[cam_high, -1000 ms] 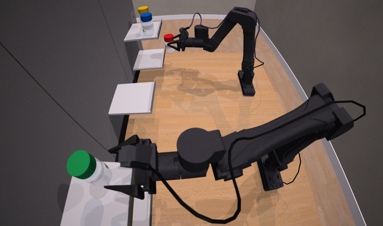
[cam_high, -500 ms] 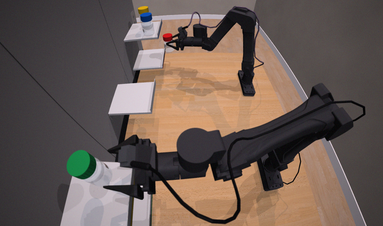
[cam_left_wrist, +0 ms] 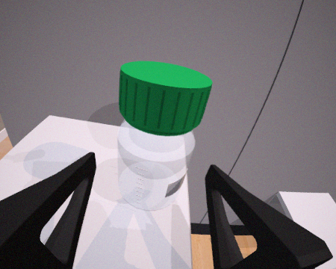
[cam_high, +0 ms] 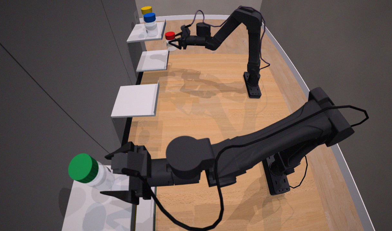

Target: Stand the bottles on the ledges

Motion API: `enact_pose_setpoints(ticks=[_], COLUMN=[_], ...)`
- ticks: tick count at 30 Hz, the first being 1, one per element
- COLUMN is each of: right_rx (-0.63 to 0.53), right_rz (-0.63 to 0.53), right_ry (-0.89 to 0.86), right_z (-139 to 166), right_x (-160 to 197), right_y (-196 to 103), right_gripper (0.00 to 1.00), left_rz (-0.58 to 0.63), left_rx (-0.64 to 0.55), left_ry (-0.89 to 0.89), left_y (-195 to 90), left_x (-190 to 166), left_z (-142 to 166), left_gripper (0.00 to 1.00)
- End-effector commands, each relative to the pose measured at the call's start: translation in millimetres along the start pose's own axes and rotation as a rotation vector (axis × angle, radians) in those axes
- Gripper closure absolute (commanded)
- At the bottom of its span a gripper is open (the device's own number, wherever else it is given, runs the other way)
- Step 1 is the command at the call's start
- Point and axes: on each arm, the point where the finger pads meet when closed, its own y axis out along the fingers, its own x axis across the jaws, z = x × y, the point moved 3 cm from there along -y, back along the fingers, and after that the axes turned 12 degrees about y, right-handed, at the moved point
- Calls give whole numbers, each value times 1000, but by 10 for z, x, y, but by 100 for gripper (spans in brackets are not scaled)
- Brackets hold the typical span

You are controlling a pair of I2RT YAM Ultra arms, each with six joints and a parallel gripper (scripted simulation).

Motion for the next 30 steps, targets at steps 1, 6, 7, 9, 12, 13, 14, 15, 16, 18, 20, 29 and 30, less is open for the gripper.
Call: enact_pose_setpoints(ticks=[1, 6, 7, 9, 12, 13, 14, 15, 16, 18, 20, 29, 30], right_rx=[-61, -73, -71, -75, -87, -89, -91, -91, -91, -94, -97, -104, -104], right_rz=[-7, -9, -10, -12, -17, -18, -20, -20, -20, -22, -26, -29, -29], right_ry=[-16, -23, -23, -25, -31, -31, -32, -32, -32, -33, -34, -36, -36], right_z=[-206, -227, -224, -230, -257, -261, -265, -265, -265, -272, -283, -322, -322], right_x=[42, 45, 45, 48, 58, 60, 63, 63, 63, 66, 75, 87, 87], right_y=[138, 367, 416, 506, 613, 640, 661, 661, 661, 689, 700, 691, 691], right_gripper=[48, 48, 48, 48, 48, 48, 48, 48, 48, 48, 48, 48, 48], left_rz=[4, 3, 4, 2, 0, 0, 0, 0, 0, 0, 1, 3, 3], left_rx=[2, 2, 1, 2, 2, 2, 2, 2, 2, 2, 2, 13, 13], left_ry=[-5, -5, -5, -5, -5, -5, -5, -5, -5, -5, -5, -6, -6], left_y=[88, 164, 179, 209, 254, 269, 284, 284, 284, 313, 321, 311, 311], left_x=[-29, -29, -31, -28, -24, -23, -23, -23, -23, -24, -25, -32, -32], left_z=[-34, -34, -35, -34, -33, -33, -33, -33, -33, -33, -34, 18, 18], left_gripper=[19, 19, 19, 19, 19, 19, 19, 19, 19, 19, 19, 28, 28])
